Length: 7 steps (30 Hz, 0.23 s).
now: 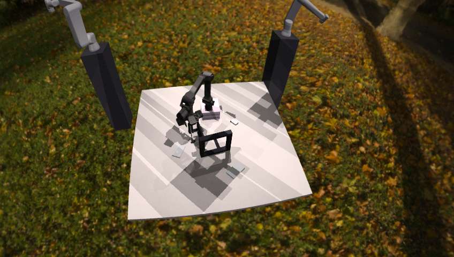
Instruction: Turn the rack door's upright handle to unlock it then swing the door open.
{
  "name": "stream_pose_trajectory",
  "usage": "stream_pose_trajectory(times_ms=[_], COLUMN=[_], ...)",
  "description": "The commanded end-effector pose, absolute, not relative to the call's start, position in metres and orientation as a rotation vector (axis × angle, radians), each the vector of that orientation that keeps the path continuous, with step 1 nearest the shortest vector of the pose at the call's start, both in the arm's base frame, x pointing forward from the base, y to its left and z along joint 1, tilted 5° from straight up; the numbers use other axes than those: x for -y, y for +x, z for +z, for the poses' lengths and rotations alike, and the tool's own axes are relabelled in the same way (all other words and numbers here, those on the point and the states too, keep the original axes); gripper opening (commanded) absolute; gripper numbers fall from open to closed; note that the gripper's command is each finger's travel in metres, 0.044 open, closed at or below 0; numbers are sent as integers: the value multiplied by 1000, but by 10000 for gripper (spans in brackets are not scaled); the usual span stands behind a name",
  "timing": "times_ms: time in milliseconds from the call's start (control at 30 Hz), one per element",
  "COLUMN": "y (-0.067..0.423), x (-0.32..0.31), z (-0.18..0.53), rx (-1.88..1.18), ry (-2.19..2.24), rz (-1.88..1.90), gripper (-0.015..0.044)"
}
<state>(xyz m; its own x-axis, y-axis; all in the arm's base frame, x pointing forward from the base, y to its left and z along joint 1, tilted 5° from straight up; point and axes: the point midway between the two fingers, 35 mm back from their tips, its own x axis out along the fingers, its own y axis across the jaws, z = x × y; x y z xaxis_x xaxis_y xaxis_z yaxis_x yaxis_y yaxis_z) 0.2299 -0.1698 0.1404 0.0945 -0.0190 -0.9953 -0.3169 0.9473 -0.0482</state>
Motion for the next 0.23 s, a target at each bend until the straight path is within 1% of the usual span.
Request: stream_pose_trajectory(times_ms=[0,200], y=[231,230], x=[171,171], z=[150,159], rx=[-1454,-1454], ry=[-289,-289], rz=[222,222], gripper=[285,285])
